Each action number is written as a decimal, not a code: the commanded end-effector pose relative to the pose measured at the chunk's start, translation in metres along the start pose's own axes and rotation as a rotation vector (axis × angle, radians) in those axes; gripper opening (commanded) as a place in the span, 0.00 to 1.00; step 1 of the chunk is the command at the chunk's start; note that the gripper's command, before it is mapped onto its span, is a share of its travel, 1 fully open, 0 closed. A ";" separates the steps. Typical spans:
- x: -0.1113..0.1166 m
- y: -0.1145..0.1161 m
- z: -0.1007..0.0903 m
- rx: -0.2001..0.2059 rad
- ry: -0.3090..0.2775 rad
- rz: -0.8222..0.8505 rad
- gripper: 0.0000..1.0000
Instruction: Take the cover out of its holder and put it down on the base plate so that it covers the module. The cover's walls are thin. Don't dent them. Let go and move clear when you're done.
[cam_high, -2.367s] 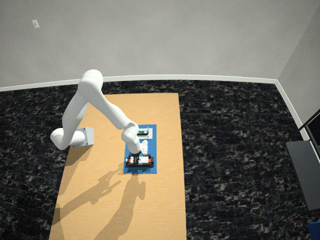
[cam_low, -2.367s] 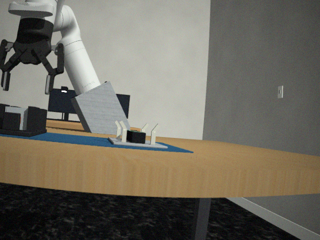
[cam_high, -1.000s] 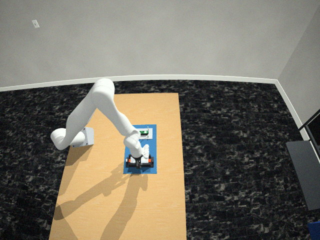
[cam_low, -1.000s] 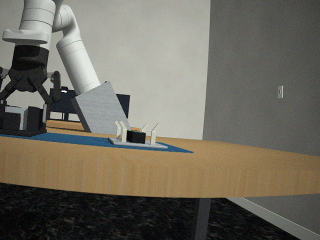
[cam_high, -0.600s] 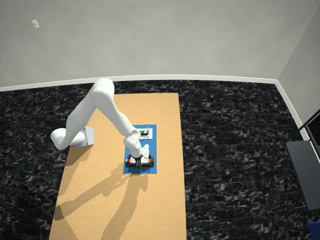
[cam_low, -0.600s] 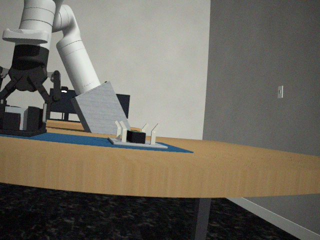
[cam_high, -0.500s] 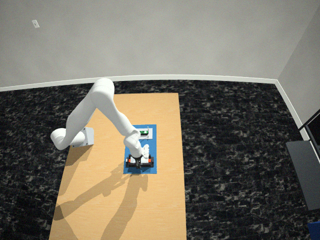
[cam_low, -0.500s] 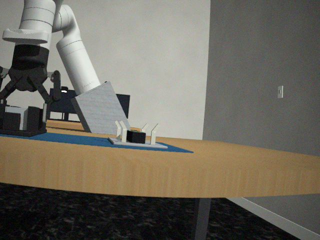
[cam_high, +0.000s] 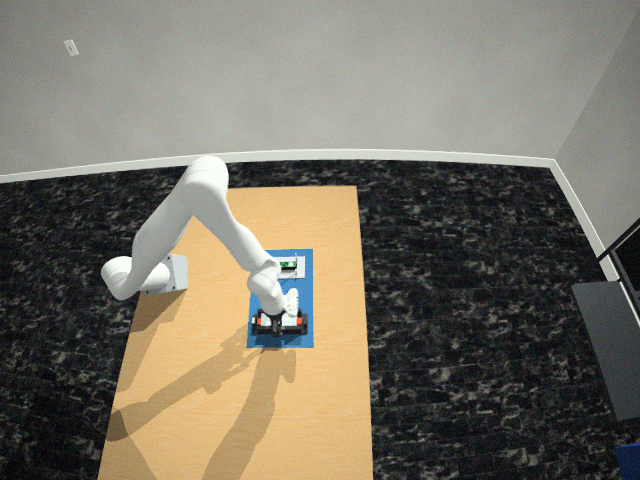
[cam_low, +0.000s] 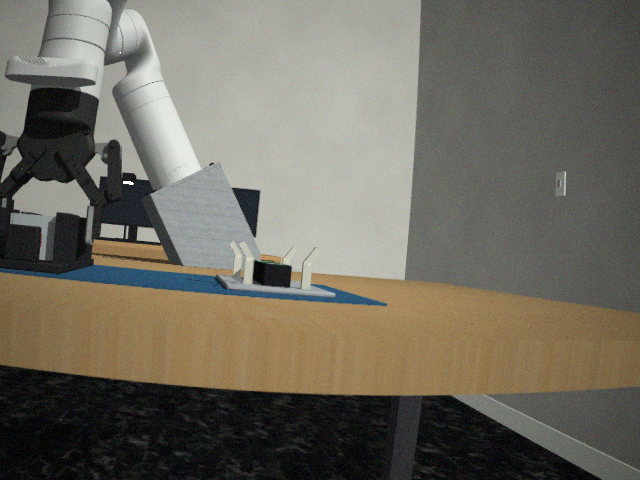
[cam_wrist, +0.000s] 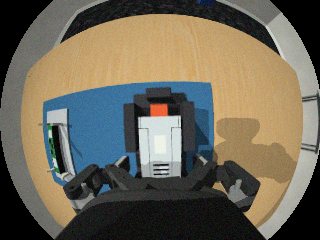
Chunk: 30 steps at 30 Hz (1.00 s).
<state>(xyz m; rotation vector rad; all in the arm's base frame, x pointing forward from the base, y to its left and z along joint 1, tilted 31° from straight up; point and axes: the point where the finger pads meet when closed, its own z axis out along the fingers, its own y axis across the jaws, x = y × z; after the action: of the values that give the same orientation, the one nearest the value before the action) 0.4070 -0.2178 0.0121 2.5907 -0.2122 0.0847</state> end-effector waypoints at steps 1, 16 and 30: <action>0.001 0.000 -0.001 0.000 0.001 0.000 1.00; 0.001 0.000 -0.001 0.000 0.001 0.000 0.70; 0.001 0.000 -0.001 0.000 0.001 0.000 0.70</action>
<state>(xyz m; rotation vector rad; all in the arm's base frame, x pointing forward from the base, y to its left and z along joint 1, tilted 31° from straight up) 0.4071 -0.2178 0.0121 2.5907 -0.2121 0.0847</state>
